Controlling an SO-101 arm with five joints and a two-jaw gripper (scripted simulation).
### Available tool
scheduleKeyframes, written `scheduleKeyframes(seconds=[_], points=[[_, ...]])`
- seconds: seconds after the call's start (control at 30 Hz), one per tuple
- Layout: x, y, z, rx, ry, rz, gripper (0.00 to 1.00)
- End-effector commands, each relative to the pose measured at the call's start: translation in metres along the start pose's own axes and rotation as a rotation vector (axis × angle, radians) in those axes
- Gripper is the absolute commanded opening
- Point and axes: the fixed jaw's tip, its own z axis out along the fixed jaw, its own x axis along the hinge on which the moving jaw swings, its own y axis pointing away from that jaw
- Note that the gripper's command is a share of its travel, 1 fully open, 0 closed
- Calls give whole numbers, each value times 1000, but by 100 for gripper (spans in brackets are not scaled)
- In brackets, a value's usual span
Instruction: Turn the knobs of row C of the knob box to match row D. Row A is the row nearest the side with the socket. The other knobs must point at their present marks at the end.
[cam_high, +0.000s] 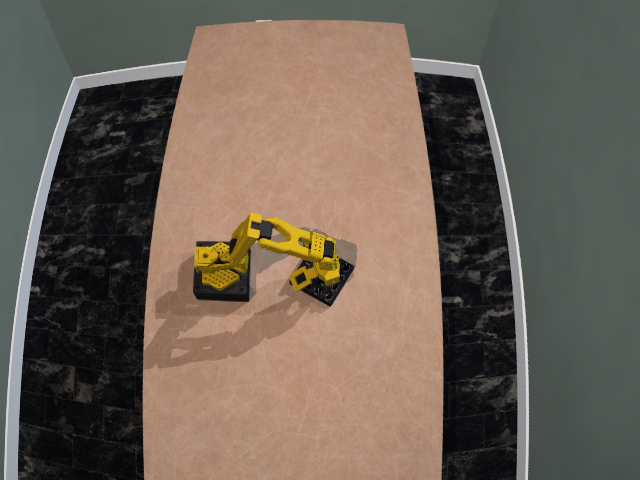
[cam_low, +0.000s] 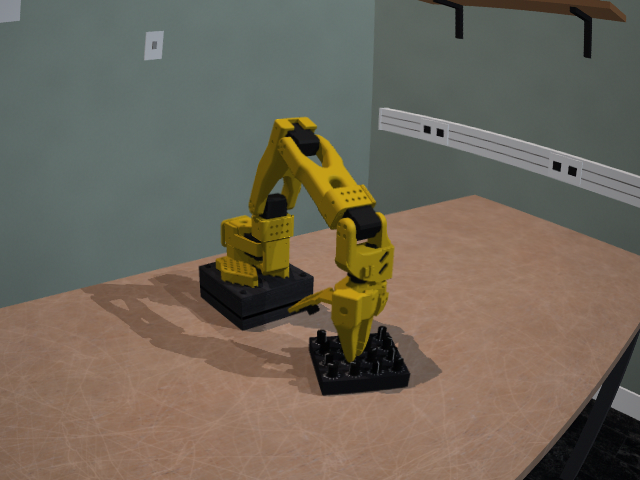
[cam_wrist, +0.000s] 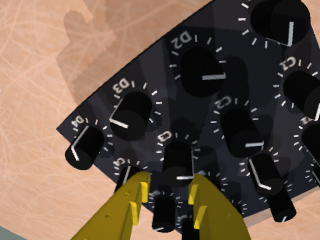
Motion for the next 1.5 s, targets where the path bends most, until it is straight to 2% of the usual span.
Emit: scheduleKeyframes(seconds=[0.0, 0.37, 1.47], points=[[-6, -1, 5, 9, -22, -1, 10], [-12, -3, 11, 9, -22, -1, 10], [-10, -3, 9, 9, -22, -1, 10]])
